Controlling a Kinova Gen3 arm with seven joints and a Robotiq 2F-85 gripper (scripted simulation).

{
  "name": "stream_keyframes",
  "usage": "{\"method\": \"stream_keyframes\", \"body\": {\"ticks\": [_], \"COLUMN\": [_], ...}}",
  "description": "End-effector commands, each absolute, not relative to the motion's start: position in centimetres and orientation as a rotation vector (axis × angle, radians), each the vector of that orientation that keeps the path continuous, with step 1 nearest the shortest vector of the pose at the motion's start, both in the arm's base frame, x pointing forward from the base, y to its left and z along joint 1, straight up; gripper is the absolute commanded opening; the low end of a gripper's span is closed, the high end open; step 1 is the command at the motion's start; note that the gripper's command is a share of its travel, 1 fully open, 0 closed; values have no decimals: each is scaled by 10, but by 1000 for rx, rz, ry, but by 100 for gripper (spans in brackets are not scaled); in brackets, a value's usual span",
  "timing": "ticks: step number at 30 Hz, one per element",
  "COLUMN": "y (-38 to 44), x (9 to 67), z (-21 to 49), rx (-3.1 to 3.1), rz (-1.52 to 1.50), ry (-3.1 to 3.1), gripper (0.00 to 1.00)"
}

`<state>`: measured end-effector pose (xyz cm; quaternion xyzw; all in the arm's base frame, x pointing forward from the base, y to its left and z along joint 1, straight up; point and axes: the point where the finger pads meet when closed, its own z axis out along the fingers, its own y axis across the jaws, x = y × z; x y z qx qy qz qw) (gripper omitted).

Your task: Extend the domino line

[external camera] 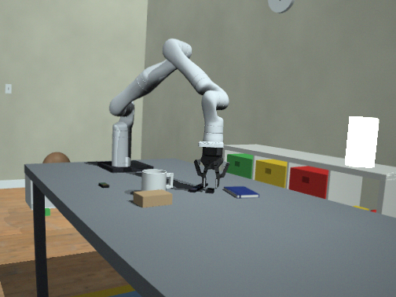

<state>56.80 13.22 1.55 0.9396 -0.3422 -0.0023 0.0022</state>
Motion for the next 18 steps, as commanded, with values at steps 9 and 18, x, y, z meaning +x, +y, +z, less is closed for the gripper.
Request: {"method": "stream_keyframes", "body": {"ticks": [9, 18], "y": [134, 132], "x": [572, 570], "z": [28, 29], "rx": [2989, 2990], "rz": [-181, -221], "ry": [-1087, -1094], "gripper": [47, 47]}}
